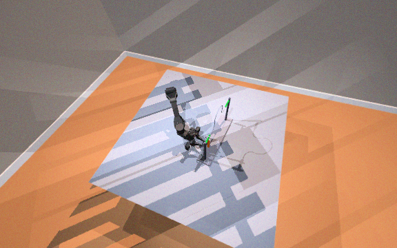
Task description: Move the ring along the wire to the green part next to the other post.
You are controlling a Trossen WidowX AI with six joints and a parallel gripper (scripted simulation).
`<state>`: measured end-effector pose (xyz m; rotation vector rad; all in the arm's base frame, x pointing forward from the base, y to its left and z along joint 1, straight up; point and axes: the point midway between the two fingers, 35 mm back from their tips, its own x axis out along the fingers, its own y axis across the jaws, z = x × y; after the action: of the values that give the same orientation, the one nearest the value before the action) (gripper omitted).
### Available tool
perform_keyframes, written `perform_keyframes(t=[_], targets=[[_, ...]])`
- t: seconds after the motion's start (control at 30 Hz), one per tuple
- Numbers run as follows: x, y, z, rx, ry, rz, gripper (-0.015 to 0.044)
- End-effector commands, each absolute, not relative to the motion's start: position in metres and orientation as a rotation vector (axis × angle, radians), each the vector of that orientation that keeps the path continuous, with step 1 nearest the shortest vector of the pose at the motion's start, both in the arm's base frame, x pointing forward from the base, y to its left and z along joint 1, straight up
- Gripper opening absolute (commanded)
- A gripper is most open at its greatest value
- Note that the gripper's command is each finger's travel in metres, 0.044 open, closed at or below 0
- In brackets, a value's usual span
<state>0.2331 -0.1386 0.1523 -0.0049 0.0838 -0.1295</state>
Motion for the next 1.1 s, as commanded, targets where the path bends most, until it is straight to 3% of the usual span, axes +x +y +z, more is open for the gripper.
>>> perform_keyframes(t=[0.0,1.07], targets=[[0.239,-0.141,0.155,-0.004,0.079,-0.133,0.0160],[0.285,-0.148,0.154,-0.005,0.077,-0.133,0.0160]])
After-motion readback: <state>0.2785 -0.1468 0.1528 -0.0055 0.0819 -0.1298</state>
